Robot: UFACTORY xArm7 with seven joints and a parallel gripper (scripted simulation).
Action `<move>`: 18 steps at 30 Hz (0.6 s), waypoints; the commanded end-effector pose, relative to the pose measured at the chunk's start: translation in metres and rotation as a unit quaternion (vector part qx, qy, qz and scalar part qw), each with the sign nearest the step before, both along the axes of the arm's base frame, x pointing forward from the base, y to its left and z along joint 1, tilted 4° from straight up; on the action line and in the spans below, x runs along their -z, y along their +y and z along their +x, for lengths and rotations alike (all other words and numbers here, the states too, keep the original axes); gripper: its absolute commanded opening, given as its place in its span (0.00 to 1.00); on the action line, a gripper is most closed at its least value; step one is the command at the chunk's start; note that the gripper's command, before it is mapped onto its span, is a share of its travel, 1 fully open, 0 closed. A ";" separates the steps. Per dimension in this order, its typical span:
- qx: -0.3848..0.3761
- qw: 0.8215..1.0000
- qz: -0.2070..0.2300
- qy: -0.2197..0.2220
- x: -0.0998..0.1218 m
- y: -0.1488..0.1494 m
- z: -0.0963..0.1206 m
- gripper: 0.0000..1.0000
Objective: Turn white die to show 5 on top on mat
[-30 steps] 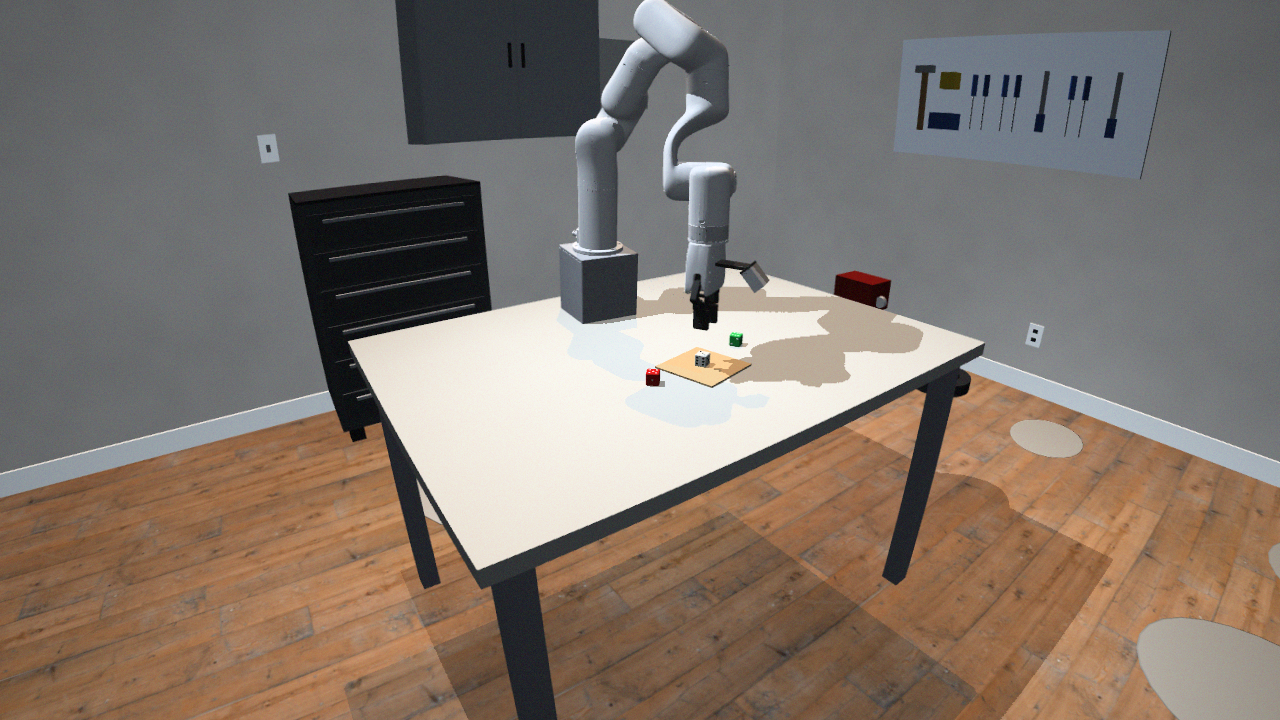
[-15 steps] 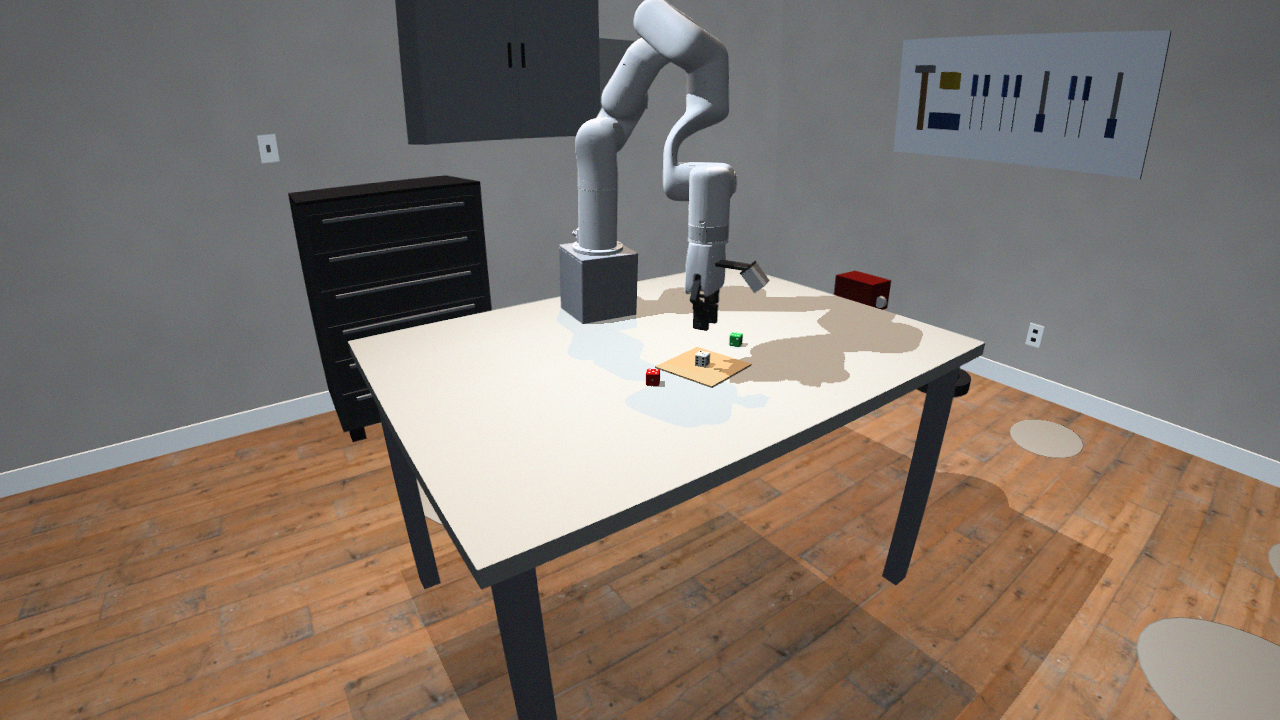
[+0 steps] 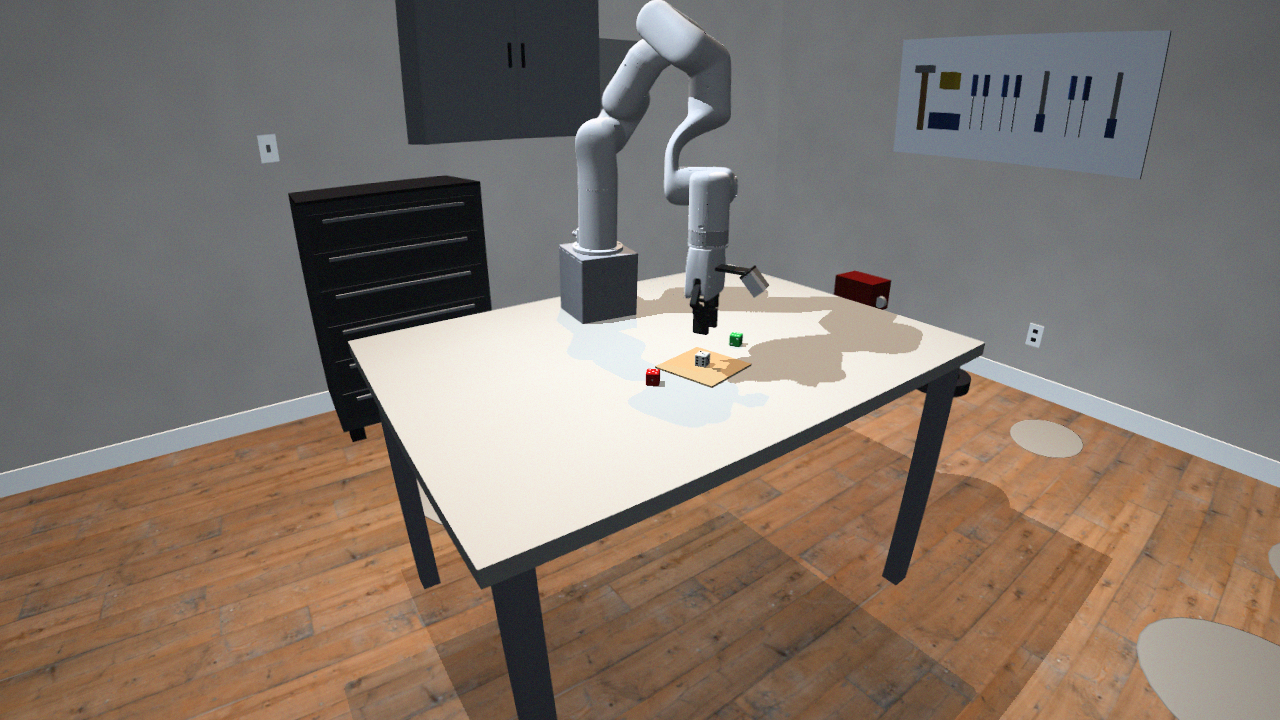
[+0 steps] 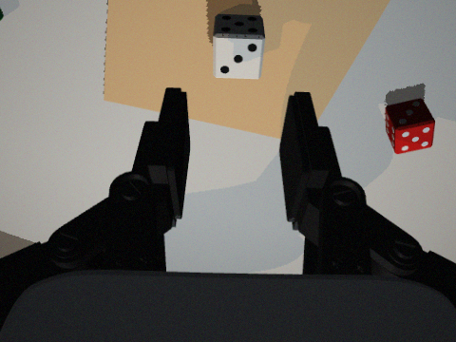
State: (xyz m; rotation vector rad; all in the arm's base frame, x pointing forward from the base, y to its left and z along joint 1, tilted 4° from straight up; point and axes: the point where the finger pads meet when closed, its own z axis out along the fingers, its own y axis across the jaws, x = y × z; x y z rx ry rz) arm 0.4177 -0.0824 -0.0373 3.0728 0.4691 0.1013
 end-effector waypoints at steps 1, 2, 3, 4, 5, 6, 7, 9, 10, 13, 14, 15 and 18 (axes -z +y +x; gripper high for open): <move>0.000 1.000 0.000 -0.002 0.003 0.000 0.002 0.42; 0.000 1.000 0.000 -0.002 0.003 0.000 0.002 0.42; 0.000 1.000 0.000 -0.002 0.003 0.000 0.002 0.42; 0.000 1.000 0.000 -0.002 0.004 0.000 0.002 0.42; 0.000 1.000 0.000 -0.002 0.005 0.000 0.002 0.42; 0.000 1.000 0.000 -0.002 0.007 -0.001 0.002 0.42; 0.000 1.000 0.000 -0.002 0.008 -0.001 0.002 0.42; 0.000 1.000 0.000 -0.002 0.012 -0.001 0.002 0.42; 0.000 1.000 0.000 -0.002 0.013 -0.001 0.002 0.42; 0.000 1.000 0.000 -0.002 0.018 -0.001 0.003 0.42; 0.000 1.000 0.000 -0.002 0.020 -0.001 0.003 0.42; 0.000 1.000 0.000 -0.002 0.021 -0.001 0.003 0.42; 0.000 1.000 0.000 -0.002 0.026 -0.001 0.003 0.42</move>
